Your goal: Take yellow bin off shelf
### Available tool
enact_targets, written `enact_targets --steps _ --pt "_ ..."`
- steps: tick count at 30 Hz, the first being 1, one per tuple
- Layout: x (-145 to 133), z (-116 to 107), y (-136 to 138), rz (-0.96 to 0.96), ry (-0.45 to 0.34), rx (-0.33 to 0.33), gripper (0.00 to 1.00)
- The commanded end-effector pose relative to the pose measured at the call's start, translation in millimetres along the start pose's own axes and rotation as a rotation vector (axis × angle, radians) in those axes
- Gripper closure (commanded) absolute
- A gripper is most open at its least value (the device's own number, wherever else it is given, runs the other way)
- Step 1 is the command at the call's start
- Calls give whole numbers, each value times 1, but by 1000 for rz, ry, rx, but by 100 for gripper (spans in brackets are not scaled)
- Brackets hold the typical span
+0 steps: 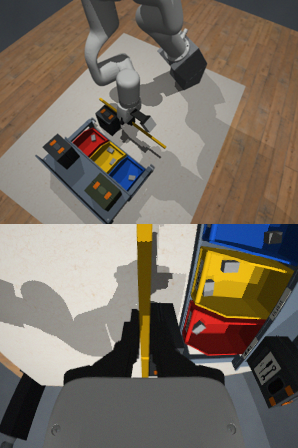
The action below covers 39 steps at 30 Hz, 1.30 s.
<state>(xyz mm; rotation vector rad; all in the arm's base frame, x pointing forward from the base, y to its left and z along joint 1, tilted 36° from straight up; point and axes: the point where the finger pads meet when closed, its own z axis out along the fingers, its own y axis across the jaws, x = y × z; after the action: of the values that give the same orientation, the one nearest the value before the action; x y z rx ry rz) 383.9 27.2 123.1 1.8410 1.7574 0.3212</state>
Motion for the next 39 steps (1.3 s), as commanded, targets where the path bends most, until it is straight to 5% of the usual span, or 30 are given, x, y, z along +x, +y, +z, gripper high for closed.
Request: enact_targets --steps 1,5,10,22,27,39 --pt "0 0 1 1 1 -3 100" --pt "0 0 1 1 1 -3 100" --pt "0 0 -39 0 1 -3 100" --pt "0 0 -39 0 1 -3 100" --pt "0 0 -79 0 1 -2 100" --pt "0 0 -79 0 1 -2 100"
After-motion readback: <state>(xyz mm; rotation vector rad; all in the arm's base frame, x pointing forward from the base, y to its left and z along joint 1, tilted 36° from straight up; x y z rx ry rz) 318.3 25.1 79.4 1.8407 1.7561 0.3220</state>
